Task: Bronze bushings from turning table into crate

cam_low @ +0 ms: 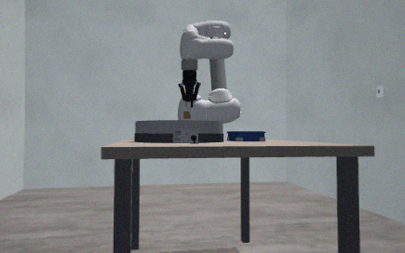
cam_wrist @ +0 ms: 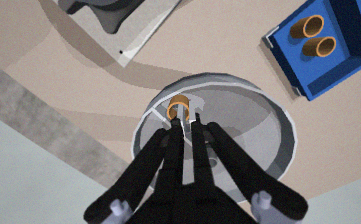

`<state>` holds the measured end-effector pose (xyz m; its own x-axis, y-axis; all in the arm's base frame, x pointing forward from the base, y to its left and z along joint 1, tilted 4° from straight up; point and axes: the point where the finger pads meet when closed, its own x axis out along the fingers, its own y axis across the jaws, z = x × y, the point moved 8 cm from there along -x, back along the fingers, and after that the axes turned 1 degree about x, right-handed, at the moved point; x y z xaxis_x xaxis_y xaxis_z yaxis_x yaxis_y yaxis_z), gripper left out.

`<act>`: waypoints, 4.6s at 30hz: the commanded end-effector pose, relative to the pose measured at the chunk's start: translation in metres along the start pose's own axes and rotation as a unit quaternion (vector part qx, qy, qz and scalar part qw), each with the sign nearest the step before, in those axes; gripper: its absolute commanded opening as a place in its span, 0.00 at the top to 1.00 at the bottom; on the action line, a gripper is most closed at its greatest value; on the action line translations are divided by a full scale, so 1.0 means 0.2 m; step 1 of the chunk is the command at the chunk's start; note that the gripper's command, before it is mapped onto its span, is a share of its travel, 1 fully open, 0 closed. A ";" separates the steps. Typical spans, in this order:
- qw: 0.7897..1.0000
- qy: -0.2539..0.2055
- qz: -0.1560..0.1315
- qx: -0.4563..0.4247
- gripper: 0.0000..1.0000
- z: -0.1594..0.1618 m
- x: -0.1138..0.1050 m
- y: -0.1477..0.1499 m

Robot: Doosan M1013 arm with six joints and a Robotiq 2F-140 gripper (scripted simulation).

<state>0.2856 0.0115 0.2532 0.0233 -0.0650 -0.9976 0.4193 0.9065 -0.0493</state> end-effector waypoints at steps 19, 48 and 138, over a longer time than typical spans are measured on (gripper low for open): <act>1.000 -0.002 0.000 0.002 1.00 -0.02 -0.02 0.67; 1.000 -0.002 0.000 0.002 1.00 -0.07 -0.01 1.70; 1.000 -0.002 0.000 0.002 1.00 -0.07 0.02 1.72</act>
<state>0.4136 0.3281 0.2362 0.0194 -0.0632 -0.9978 0.4228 0.9049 -0.0491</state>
